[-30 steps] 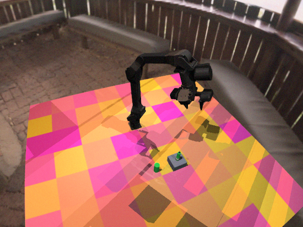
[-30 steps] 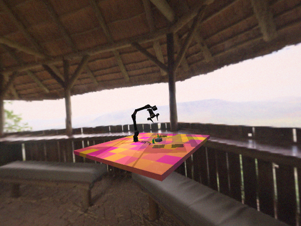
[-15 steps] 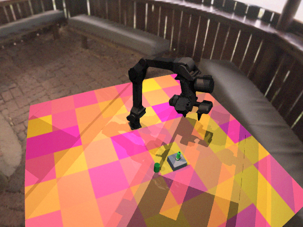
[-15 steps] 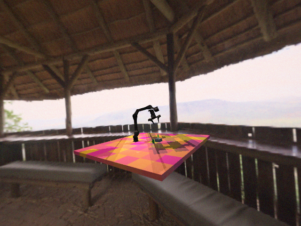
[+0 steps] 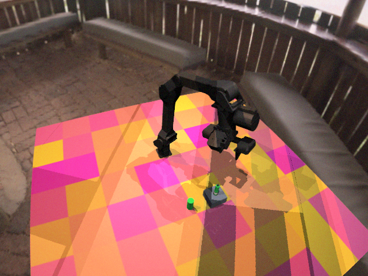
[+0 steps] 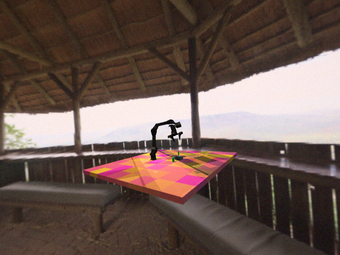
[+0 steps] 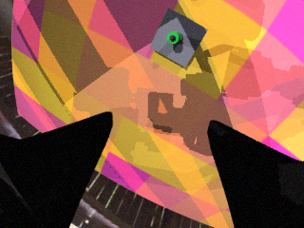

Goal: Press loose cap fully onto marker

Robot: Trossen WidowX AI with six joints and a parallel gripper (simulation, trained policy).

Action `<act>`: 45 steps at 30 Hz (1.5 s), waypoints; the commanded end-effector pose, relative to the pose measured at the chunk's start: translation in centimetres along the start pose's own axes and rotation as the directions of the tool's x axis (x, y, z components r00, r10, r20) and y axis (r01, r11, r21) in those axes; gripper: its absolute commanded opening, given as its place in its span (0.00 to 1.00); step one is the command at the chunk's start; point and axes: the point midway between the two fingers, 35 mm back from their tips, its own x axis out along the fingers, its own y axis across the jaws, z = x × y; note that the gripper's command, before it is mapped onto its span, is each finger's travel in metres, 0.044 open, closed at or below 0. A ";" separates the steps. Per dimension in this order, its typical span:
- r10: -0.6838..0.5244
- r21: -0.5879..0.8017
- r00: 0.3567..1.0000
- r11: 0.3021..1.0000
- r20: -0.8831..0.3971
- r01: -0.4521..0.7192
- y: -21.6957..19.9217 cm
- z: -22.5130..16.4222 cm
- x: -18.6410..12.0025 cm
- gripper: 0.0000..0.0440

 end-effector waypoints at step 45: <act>-0.197 0.233 0.978 0.956 0.068 0.176 -0.3 12.9 6.1 0.74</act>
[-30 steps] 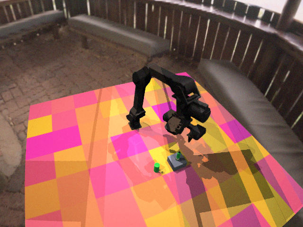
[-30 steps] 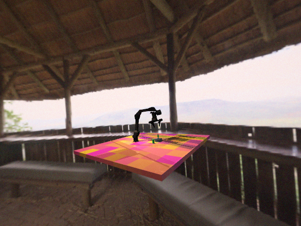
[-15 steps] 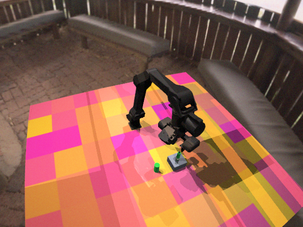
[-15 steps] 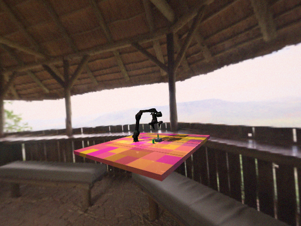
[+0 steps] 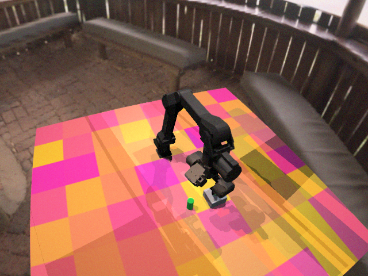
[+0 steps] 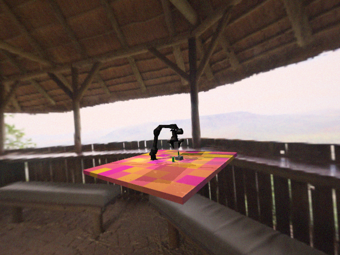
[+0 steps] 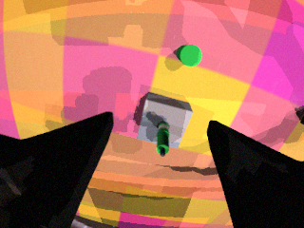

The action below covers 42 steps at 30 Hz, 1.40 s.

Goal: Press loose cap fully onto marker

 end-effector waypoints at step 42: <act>-0.236 -0.059 0.971 0.971 -0.046 0.234 -3.1 4.4 10.8 0.68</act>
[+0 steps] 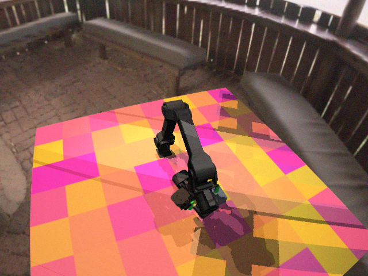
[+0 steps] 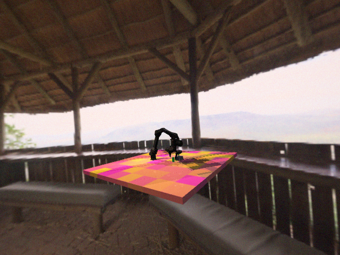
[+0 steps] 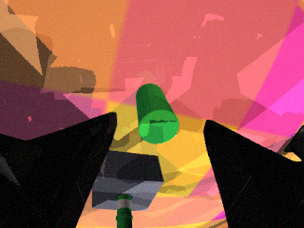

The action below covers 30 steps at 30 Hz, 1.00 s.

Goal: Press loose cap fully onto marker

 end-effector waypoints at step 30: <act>0.113 -0.198 0.991 0.975 0.077 -0.096 0.8 -1.3 -2.7 0.19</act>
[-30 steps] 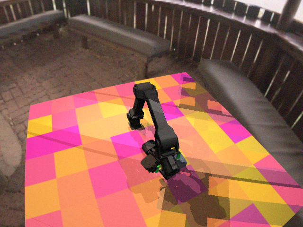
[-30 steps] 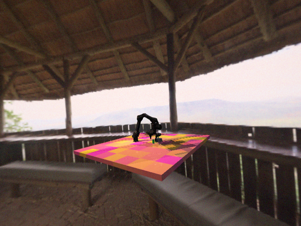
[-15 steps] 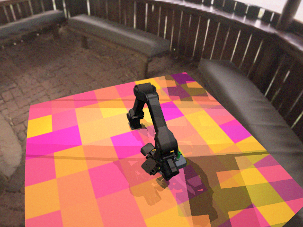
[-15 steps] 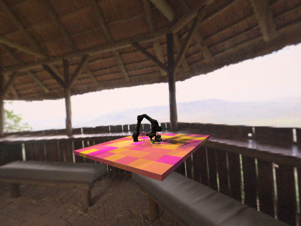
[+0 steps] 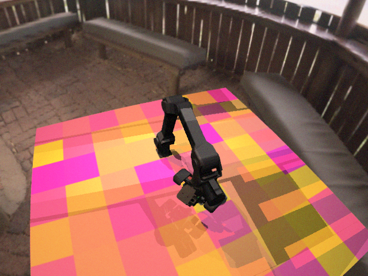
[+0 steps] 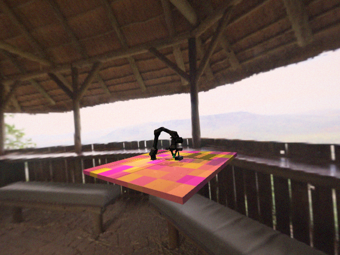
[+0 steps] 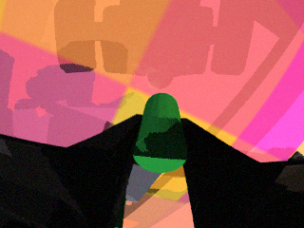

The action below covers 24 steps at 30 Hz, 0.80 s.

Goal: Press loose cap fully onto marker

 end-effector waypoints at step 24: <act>0.080 -0.099 0.997 0.992 0.003 -0.079 2.3 -8.4 -6.9 0.13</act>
